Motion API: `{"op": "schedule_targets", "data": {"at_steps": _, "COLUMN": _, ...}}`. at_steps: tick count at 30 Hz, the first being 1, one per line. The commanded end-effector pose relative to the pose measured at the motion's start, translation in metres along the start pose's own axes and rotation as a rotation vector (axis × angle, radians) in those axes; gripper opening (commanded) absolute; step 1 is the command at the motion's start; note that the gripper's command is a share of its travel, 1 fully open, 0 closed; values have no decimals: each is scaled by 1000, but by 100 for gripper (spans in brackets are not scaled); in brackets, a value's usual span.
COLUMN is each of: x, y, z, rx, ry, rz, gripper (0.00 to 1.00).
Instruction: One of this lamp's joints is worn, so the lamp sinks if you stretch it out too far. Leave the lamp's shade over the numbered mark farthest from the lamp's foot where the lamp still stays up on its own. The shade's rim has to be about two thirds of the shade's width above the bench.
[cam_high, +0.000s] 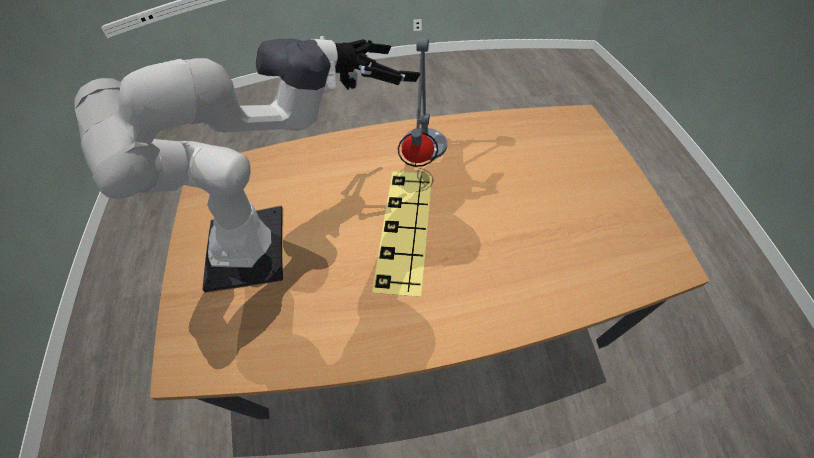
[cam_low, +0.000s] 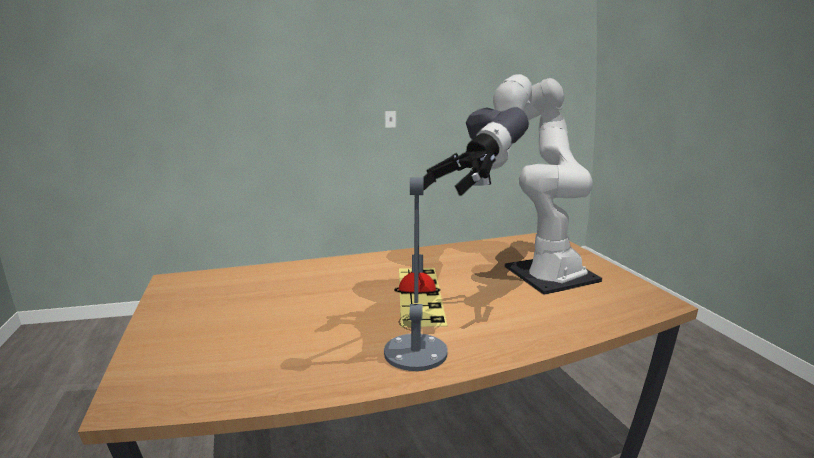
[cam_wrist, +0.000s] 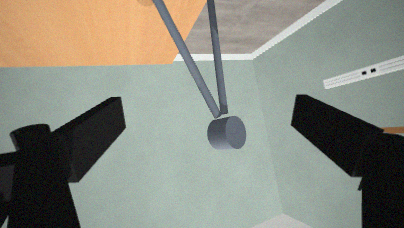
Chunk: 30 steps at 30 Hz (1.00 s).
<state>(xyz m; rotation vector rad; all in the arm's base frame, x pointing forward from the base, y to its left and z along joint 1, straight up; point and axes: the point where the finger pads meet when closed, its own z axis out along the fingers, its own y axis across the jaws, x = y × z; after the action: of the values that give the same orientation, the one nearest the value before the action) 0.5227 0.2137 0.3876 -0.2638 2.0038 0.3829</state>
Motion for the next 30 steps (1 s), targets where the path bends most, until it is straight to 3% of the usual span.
{"op": "schedule_targets", "data": {"at_steps": 1, "x": 3, "y": 11, "z": -5, "rx": -120, "ry": 83, "rz": -73, "gripper": 100}}
{"op": "schedule_targets", "data": {"at_steps": 9, "x": 11, "y": -32, "z": 2, "rx": -138, "ry": 65, "rz": -130, "gripper": 100}}
{"op": "schedule_targets", "data": {"at_steps": 11, "x": 11, "y": -32, "z": 2, "rx": -138, "ry": 65, "rz": -130, "gripper": 100}}
{"op": "schedule_targets", "data": {"at_steps": 26, "x": 13, "y": -103, "z": 17, "rx": -231, "ry": 130, "rz": -285, "gripper": 100}}
{"op": "schedule_targets", "data": {"at_steps": 30, "x": 12, "y": -111, "z": 20, "rx": -244, "ry": 140, "rz": -305, "gripper": 100}}
